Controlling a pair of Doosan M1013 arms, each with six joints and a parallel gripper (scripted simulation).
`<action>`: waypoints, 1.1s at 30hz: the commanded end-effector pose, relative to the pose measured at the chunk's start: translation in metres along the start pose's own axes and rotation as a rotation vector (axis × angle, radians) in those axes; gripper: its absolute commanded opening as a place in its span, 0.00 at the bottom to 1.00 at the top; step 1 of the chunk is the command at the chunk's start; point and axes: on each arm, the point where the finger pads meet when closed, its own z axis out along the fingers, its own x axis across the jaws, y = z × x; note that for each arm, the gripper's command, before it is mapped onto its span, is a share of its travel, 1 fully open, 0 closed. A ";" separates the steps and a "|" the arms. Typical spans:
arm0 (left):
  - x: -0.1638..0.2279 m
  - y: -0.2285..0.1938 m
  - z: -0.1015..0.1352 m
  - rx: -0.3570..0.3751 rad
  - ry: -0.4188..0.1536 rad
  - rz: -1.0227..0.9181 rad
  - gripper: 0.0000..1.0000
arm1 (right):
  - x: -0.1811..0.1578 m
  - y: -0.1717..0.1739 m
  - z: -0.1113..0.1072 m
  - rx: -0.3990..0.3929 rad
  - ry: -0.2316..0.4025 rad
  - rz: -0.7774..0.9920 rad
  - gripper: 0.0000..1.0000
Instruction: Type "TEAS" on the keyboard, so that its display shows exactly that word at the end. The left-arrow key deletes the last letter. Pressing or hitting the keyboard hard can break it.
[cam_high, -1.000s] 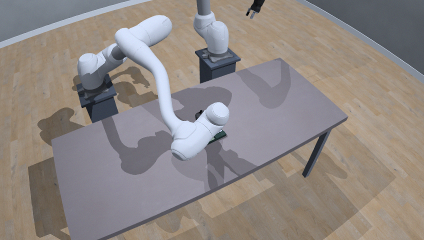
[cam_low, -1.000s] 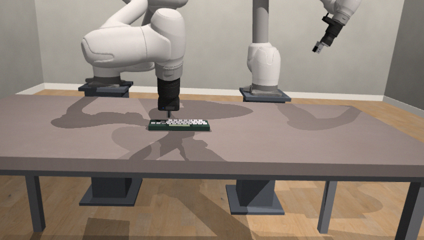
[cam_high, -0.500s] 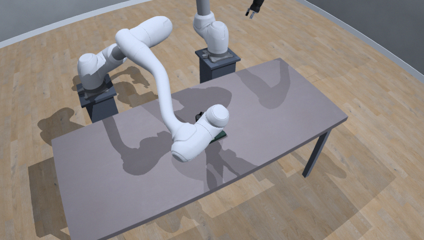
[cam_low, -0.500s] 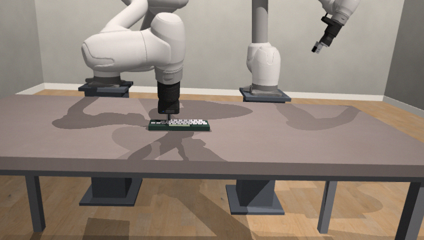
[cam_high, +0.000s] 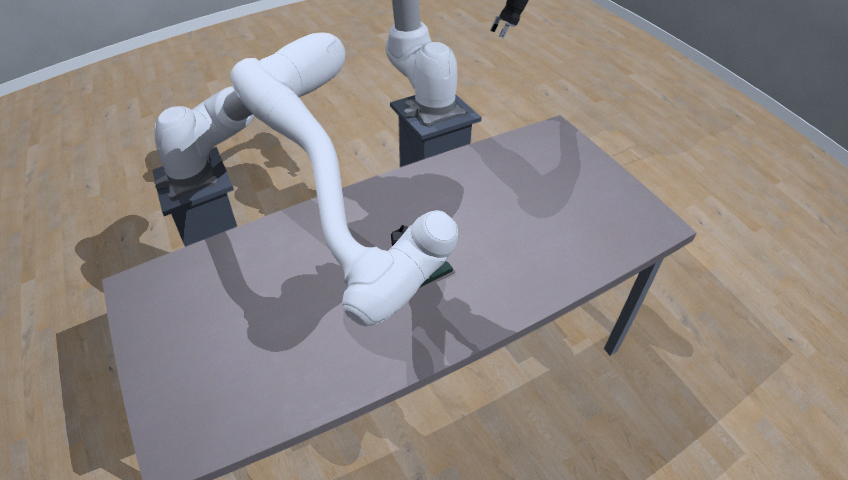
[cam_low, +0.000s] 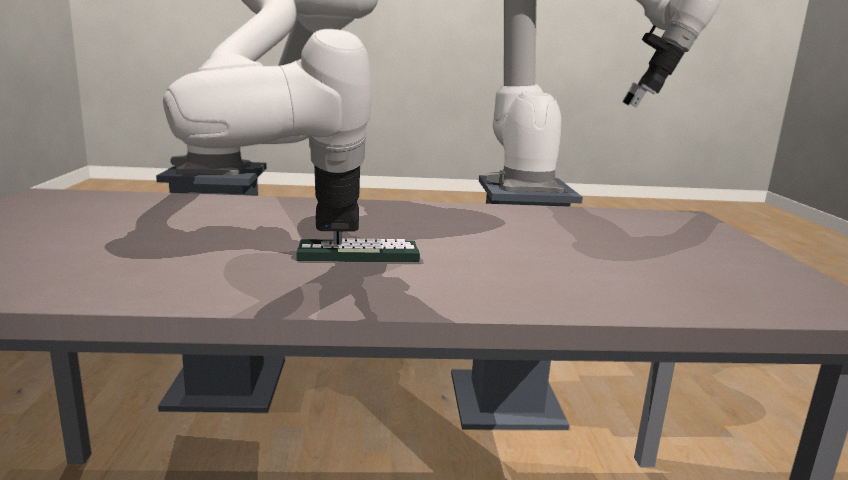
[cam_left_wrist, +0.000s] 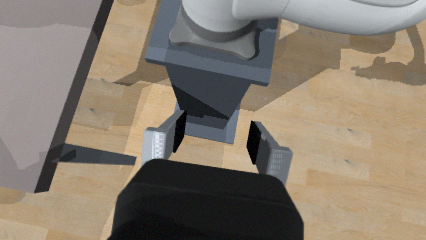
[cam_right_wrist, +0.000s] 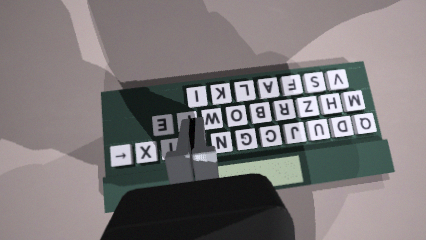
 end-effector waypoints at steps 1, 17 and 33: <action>0.000 0.000 -0.001 -0.001 0.000 0.000 1.00 | 0.000 0.000 -0.002 -0.003 0.001 -0.001 0.00; 0.000 0.000 -0.001 -0.001 0.000 0.000 1.00 | 0.000 0.001 0.000 -0.003 0.001 -0.001 0.00; 0.000 0.000 -0.001 -0.001 0.000 0.000 1.00 | 0.000 0.001 0.002 -0.003 0.001 -0.001 0.00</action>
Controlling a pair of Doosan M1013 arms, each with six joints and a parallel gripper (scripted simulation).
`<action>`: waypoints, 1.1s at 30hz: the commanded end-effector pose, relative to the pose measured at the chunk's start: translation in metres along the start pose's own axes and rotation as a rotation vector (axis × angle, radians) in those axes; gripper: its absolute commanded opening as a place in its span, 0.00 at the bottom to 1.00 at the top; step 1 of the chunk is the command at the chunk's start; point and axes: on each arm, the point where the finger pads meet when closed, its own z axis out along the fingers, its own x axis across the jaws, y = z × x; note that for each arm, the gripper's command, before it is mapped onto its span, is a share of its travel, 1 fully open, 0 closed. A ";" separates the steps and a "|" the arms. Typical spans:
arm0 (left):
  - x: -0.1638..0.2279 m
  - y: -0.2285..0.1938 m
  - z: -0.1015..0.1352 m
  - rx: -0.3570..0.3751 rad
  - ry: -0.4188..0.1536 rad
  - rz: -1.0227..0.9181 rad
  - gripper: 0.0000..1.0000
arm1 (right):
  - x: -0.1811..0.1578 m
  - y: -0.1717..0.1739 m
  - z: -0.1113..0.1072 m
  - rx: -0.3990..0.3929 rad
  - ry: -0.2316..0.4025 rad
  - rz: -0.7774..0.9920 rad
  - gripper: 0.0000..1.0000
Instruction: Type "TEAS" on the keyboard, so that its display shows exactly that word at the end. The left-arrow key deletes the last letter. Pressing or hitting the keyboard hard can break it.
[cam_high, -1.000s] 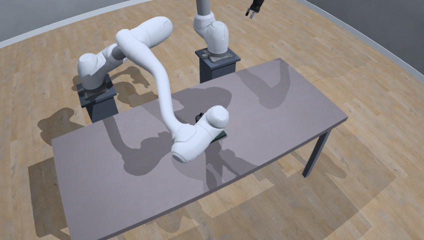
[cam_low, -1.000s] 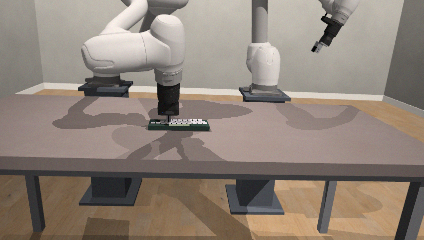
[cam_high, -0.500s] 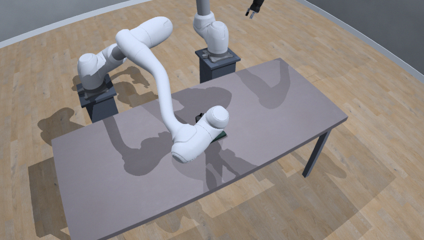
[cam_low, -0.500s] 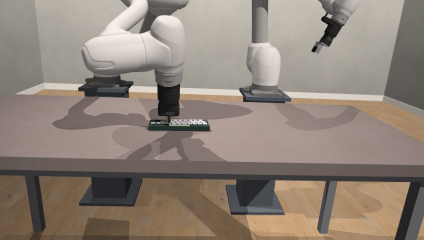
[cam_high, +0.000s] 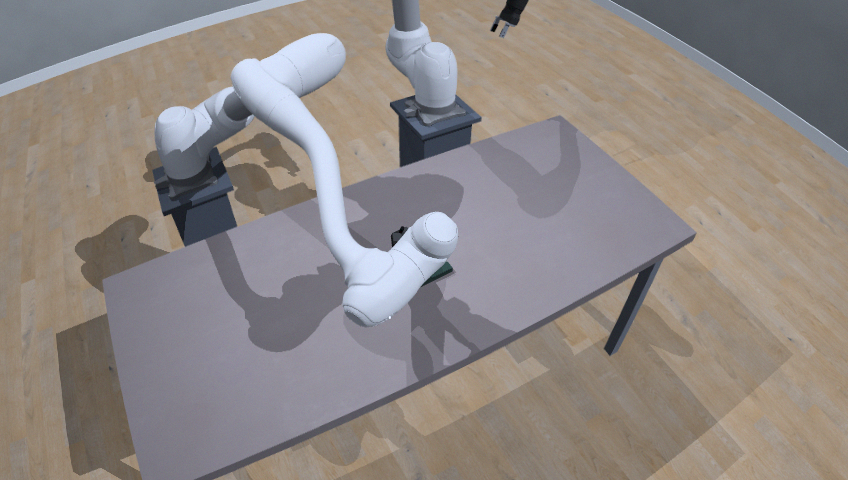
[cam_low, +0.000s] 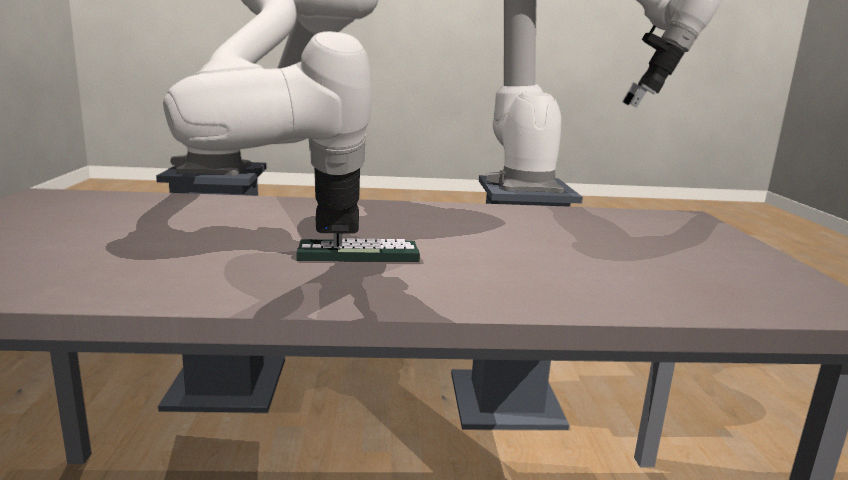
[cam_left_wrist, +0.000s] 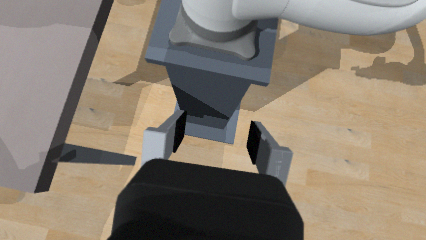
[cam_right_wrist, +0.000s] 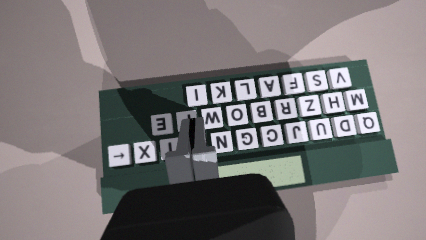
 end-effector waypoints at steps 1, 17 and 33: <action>0.000 0.000 -0.001 -0.001 0.000 0.000 1.00 | 0.000 0.000 -0.002 -0.003 0.001 -0.001 0.00; 0.000 0.000 -0.001 -0.001 0.000 0.000 1.00 | 0.000 -0.003 -0.007 -0.003 0.001 -0.001 0.00; 0.000 0.000 -0.001 -0.001 0.000 0.000 1.00 | -0.016 -0.004 -0.011 -0.003 0.000 -0.001 0.00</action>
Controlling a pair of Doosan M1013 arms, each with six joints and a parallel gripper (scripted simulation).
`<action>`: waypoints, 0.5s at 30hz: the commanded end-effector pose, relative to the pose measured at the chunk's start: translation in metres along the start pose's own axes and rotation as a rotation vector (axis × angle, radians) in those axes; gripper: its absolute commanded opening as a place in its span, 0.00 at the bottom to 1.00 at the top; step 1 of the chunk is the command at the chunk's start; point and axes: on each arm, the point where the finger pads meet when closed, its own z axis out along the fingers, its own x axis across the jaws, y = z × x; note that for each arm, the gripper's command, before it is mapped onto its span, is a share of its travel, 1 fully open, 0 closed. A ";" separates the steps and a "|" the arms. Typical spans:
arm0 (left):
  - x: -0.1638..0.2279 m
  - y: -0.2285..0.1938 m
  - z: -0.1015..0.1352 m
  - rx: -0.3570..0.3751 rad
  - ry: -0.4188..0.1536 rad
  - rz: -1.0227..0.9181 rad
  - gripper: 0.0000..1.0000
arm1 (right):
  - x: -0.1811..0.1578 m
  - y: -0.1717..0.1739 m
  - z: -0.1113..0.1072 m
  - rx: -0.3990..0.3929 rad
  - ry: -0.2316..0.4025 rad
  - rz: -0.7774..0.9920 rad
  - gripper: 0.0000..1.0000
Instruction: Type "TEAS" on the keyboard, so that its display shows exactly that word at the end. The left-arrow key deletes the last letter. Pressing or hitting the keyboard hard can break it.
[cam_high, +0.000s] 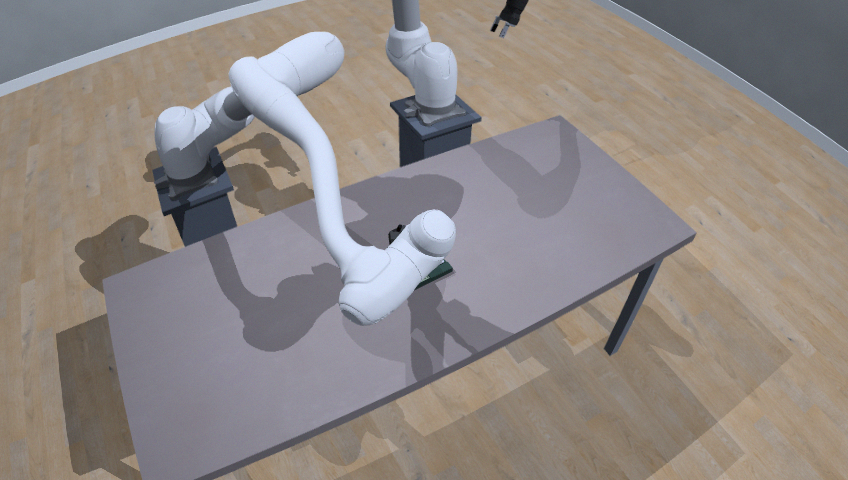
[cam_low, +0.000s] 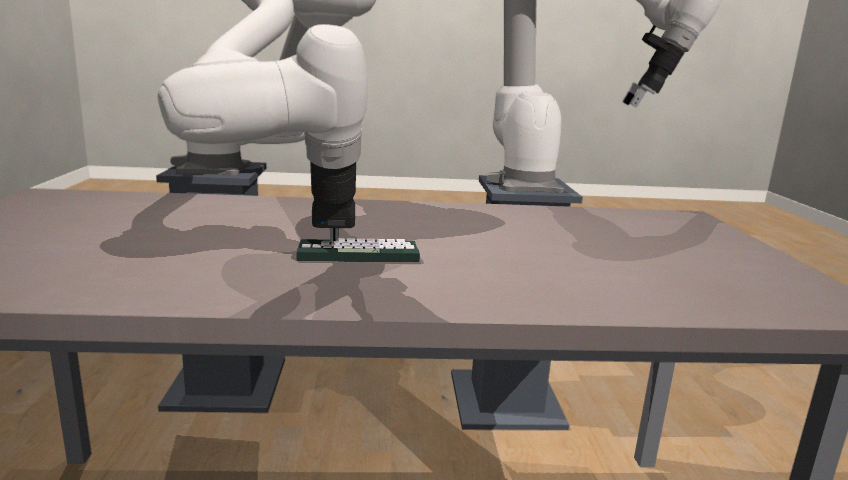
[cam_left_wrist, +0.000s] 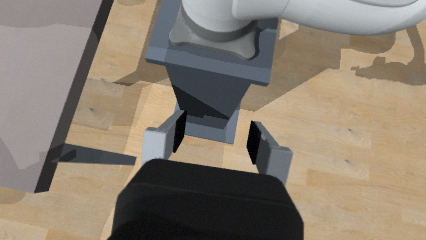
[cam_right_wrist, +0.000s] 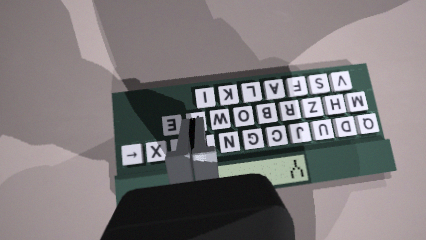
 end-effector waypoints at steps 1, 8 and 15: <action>0.000 0.000 -0.001 -0.001 0.000 0.000 1.00 | -0.014 0.000 -0.002 -0.003 0.001 0.000 0.00; 0.000 0.000 -0.001 -0.001 0.000 0.000 1.00 | -0.043 0.000 -0.002 -0.003 0.001 0.000 0.00; 0.000 0.000 -0.001 -0.001 0.000 0.000 1.00 | -0.051 0.000 -0.002 -0.003 0.001 0.000 0.00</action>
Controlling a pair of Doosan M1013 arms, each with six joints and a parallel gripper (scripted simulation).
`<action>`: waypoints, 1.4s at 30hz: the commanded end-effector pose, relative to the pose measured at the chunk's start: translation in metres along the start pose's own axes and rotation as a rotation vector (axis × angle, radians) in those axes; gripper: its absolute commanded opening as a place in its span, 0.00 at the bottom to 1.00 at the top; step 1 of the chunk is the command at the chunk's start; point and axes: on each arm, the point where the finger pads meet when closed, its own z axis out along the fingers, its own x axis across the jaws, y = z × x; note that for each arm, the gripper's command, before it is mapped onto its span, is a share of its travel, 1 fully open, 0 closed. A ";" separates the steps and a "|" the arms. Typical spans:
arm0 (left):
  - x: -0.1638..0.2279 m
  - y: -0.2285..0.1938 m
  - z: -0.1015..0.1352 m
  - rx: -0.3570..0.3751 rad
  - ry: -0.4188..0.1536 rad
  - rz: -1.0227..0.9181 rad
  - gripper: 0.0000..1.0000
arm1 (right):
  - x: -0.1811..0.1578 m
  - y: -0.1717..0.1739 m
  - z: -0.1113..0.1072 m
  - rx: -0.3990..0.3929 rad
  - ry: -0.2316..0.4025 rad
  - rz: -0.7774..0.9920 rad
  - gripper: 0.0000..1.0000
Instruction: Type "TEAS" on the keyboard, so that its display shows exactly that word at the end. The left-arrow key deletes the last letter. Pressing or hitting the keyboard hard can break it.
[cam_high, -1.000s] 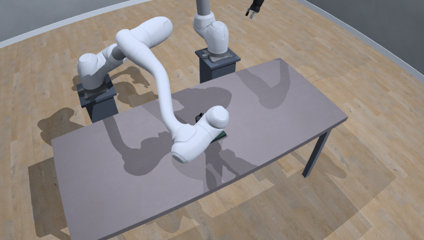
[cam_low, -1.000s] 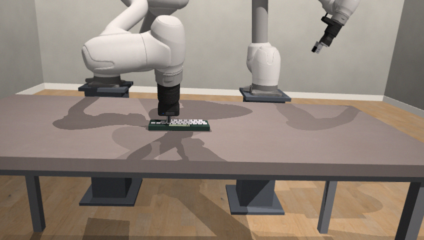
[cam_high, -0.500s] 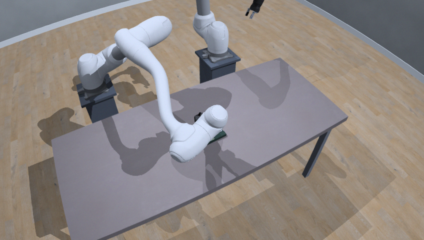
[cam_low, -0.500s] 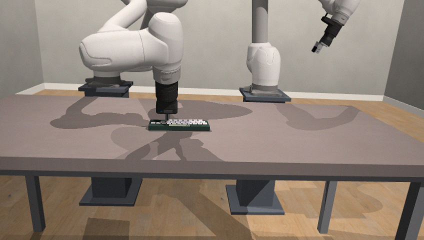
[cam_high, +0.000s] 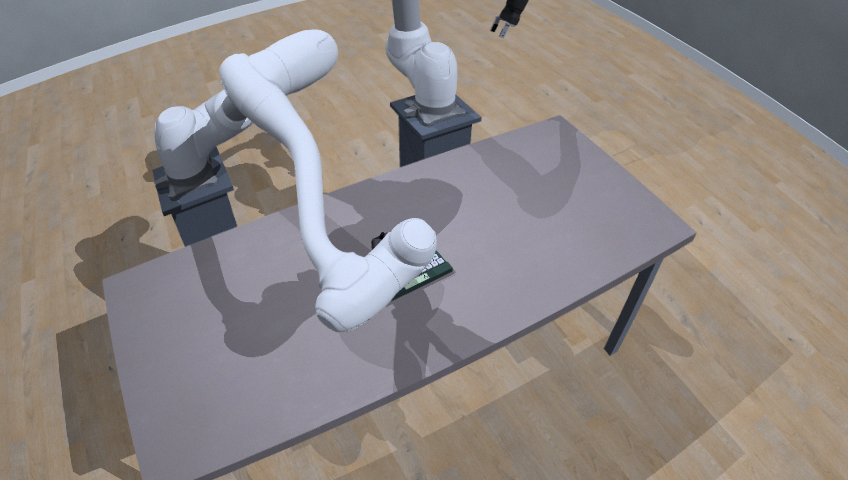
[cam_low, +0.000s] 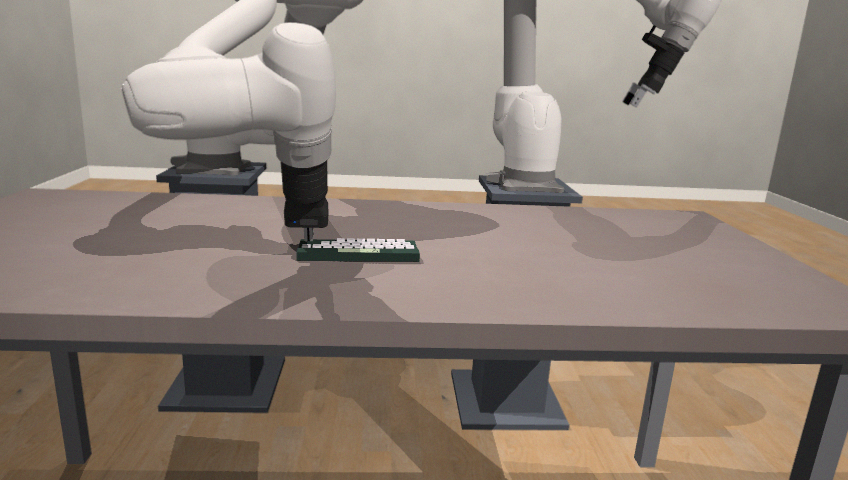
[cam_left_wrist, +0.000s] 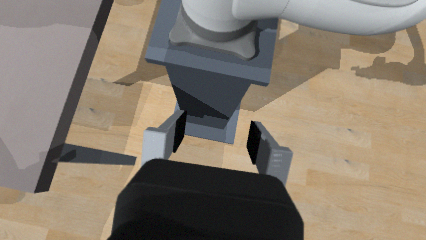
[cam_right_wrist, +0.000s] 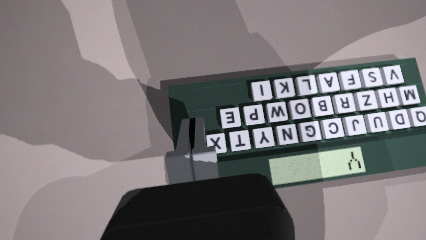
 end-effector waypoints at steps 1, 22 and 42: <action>0.000 0.000 -0.001 -0.001 0.000 0.000 1.00 | -0.004 0.000 -0.002 -0.003 0.000 0.000 0.00; 0.000 0.000 -0.001 -0.001 0.000 0.000 1.00 | -0.004 0.003 0.004 -0.003 0.001 0.000 0.00; 0.000 0.000 -0.001 -0.001 0.000 0.000 1.00 | -0.004 0.003 0.006 -0.003 0.001 0.000 0.00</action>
